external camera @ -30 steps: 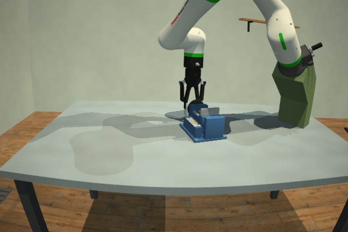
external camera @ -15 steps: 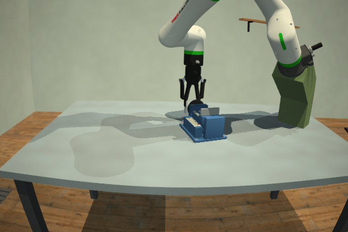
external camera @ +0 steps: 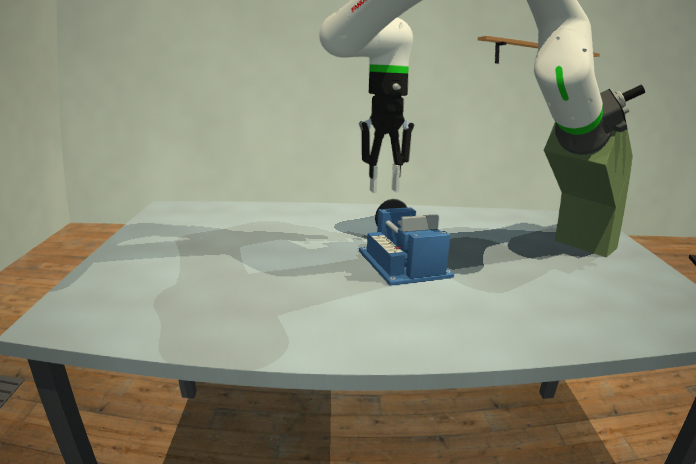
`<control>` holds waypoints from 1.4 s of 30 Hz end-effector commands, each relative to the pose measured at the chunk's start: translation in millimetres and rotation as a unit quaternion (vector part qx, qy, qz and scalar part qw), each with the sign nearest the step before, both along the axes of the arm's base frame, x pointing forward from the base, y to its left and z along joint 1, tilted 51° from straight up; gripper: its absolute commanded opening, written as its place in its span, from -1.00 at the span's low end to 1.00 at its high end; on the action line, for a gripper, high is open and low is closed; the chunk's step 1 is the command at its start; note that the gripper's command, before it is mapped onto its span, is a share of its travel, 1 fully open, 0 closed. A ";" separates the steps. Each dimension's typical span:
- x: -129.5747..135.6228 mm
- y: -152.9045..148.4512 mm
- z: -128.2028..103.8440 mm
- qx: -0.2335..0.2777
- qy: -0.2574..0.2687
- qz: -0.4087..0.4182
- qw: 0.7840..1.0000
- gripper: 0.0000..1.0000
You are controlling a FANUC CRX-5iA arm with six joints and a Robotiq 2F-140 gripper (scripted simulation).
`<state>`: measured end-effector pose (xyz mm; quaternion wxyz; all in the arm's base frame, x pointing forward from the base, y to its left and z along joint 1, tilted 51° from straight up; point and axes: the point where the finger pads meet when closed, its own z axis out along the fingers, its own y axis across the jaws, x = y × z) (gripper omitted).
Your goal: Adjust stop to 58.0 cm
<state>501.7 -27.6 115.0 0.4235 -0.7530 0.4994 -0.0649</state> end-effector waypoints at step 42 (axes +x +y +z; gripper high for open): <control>-10.4 67.7 94.5 0.000 0.000 0.000 1.000 -0.33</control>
